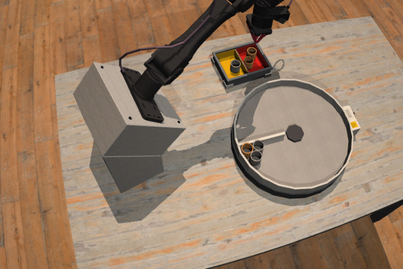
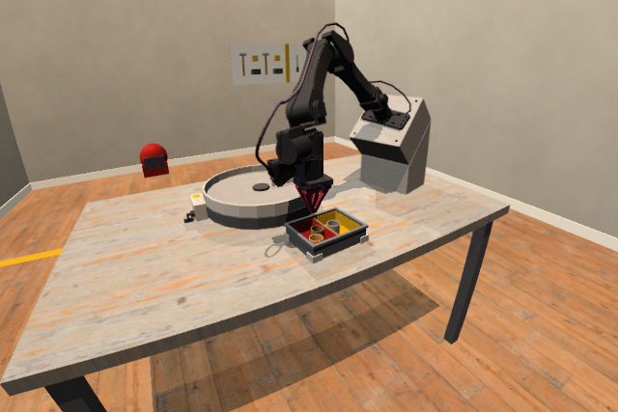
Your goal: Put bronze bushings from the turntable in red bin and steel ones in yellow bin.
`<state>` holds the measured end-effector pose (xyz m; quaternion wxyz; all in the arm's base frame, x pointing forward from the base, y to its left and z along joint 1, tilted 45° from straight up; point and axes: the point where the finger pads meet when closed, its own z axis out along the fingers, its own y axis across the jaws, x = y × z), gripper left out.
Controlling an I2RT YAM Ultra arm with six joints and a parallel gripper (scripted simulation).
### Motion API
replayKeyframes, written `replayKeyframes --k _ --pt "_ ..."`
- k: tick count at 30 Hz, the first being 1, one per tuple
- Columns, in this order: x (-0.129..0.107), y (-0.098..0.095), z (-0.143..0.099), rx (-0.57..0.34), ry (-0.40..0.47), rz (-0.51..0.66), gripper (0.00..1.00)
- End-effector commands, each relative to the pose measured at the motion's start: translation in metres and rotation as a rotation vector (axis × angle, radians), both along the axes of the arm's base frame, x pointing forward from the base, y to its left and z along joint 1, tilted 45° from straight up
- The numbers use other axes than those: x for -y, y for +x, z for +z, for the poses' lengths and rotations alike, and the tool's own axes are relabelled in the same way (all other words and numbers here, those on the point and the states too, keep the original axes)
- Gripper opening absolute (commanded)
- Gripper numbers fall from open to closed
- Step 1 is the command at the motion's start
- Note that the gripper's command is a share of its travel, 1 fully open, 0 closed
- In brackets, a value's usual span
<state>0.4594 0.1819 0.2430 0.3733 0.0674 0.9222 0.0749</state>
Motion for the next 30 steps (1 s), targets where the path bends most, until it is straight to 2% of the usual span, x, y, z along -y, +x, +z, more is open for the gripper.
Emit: replayKeyframes --k 1,30 --pt "-0.0038 -0.0060 0.0235 0.047 0.016 0.004 0.15" --pt "-0.0030 -0.0090 0.0262 0.044 0.015 0.003 0.15"
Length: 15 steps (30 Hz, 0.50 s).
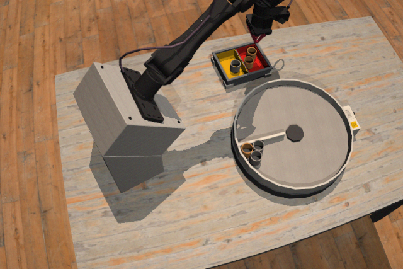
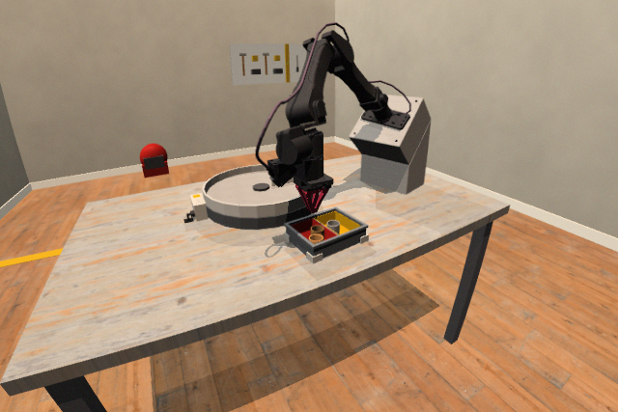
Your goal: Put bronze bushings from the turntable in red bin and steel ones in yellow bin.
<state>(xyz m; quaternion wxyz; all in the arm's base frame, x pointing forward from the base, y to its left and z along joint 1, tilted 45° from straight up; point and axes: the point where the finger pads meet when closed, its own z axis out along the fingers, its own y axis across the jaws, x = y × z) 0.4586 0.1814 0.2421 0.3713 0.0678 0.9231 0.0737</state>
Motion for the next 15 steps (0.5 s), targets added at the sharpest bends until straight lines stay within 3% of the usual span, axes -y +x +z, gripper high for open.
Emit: replayKeyframes --k 1,15 --pt "-0.0035 -0.0085 0.0278 0.049 0.017 0.004 0.15" --pt "-0.0044 -0.0069 0.0304 0.060 0.022 0.005 0.15"
